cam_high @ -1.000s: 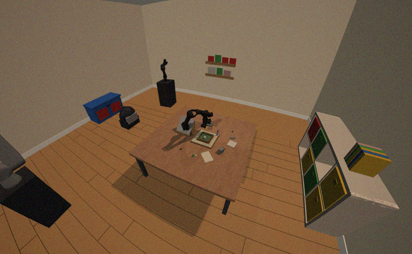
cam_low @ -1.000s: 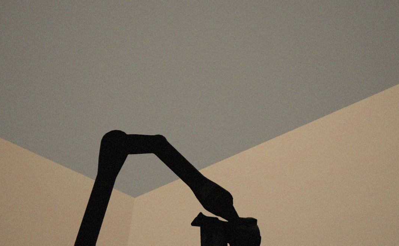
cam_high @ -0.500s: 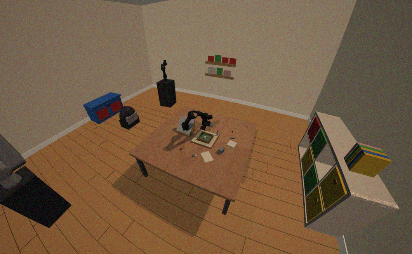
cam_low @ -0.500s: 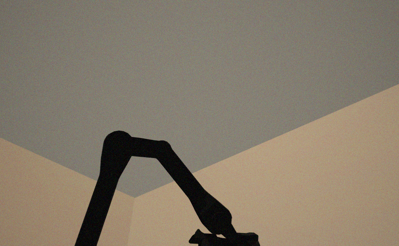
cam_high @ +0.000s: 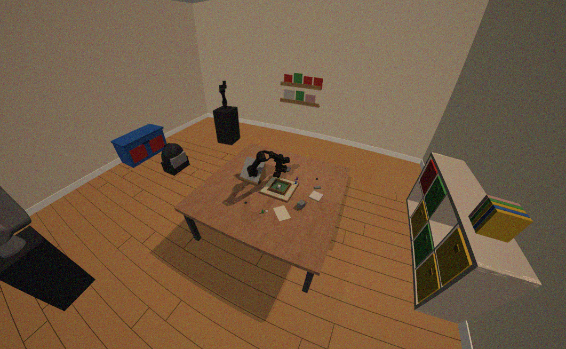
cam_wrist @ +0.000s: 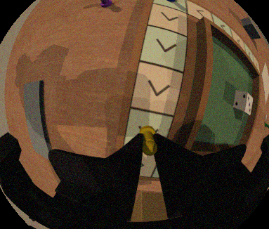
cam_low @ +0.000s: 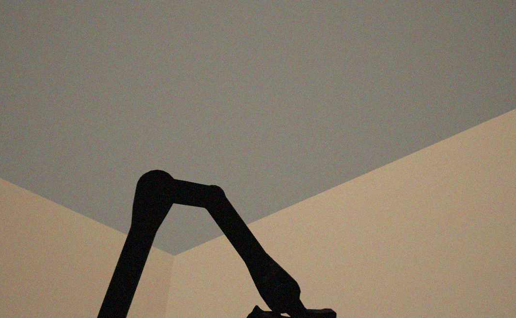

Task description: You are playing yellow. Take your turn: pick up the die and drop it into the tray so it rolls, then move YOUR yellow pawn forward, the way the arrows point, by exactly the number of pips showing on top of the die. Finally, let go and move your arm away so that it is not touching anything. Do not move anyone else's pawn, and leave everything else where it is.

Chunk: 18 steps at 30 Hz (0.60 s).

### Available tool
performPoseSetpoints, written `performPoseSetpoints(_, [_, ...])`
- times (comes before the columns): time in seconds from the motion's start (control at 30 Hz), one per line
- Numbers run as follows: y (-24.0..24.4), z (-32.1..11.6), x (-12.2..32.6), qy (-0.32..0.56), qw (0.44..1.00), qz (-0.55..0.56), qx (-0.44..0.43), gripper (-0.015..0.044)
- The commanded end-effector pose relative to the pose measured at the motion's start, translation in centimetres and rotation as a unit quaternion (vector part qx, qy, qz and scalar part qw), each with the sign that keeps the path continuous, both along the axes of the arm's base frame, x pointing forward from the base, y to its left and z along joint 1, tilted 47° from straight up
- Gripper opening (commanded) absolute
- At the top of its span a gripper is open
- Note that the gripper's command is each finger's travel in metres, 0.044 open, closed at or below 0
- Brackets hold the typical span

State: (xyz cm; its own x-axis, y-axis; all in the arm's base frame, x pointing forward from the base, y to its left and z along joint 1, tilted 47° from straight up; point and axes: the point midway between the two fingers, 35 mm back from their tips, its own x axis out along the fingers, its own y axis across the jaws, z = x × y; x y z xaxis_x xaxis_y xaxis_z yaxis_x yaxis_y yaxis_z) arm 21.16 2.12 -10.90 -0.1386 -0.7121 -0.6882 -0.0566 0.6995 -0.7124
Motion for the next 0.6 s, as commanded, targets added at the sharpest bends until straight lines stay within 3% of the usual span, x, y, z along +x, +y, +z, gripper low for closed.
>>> performPoseSetpoints(0.0, [0.1,0.0,0.0,-0.001,1.0,0.0,0.0,0.0105])
performPoseSetpoints(0.2, [0.3,0.2,0.1,-0.001,1.0,0.0,0.0,0.0263])
performPoseSetpoints(0.43, [3.7,3.4,0.7,0.002,1.0,0.003,0.0,0.044])
performPoseSetpoints(0.57, [3.8,5.4,0.5,-0.006,1.0,-0.005,-0.002,0.044])
